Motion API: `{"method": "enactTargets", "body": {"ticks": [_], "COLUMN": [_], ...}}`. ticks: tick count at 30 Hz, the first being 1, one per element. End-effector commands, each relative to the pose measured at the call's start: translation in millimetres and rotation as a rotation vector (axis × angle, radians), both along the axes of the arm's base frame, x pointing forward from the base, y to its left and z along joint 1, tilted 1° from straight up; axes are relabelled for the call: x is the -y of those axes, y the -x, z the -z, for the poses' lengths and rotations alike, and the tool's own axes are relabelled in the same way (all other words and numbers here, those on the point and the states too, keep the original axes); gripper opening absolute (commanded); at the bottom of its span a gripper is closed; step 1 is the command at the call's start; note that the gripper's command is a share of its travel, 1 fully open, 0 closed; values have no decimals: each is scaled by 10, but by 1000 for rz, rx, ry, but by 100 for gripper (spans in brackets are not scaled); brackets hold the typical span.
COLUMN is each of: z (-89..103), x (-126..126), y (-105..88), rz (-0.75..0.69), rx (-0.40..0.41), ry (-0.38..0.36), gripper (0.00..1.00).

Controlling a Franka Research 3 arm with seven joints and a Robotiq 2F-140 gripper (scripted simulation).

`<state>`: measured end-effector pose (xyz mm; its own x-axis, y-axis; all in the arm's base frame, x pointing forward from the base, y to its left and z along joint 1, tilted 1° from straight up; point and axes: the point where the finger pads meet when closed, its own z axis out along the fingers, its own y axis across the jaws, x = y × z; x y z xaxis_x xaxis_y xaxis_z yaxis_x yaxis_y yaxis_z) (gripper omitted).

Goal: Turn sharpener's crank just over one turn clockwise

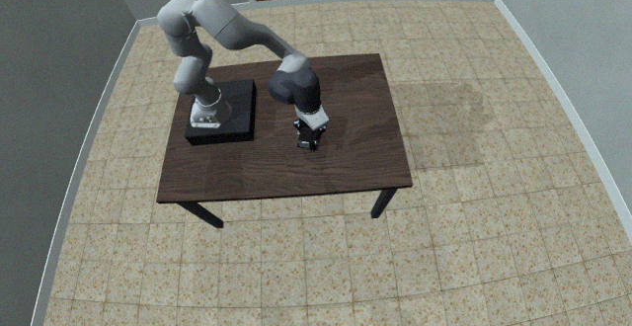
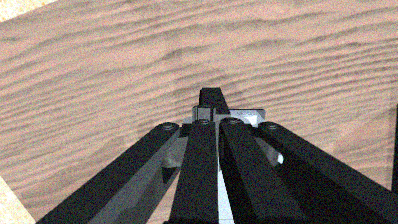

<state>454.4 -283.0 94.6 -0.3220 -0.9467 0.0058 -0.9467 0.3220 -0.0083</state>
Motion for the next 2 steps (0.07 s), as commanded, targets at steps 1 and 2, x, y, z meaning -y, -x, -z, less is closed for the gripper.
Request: {"method": "enactTargets", "body": {"ticks": [1, 2], "z": [-12, -12], "x": [4, 4], "y": [0, 0], "rz": [3, 3], "rx": [0, 0], "ry": [1, 1], "gripper": [10, 10]}}
